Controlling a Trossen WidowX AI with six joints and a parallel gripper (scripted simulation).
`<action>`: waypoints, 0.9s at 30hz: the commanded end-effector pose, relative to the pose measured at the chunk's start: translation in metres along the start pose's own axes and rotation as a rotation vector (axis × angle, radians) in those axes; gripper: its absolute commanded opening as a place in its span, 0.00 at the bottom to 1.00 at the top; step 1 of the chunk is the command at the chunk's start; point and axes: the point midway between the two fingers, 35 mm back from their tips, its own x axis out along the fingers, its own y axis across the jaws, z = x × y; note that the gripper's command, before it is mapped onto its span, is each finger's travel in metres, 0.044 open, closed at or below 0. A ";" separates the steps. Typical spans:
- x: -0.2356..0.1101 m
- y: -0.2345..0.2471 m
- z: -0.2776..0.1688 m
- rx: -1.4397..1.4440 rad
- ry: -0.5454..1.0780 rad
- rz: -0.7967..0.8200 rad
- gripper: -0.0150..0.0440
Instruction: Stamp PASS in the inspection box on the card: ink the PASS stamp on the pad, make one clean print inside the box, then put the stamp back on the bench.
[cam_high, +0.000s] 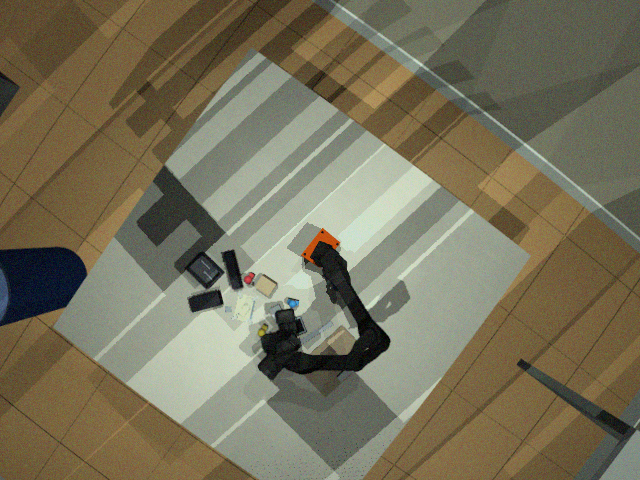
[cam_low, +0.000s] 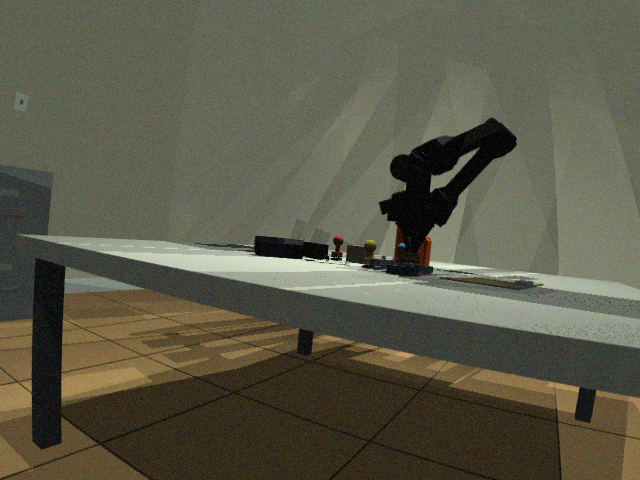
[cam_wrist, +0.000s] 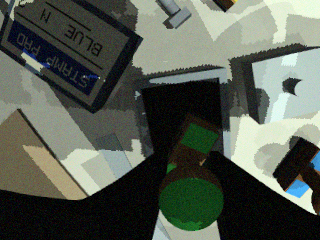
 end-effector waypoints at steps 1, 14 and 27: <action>0.004 -0.001 -0.002 0.006 0.007 0.002 0.25; 0.005 -0.001 -0.002 0.000 0.006 0.002 0.25; 0.008 -0.001 -0.002 0.000 0.006 0.002 0.25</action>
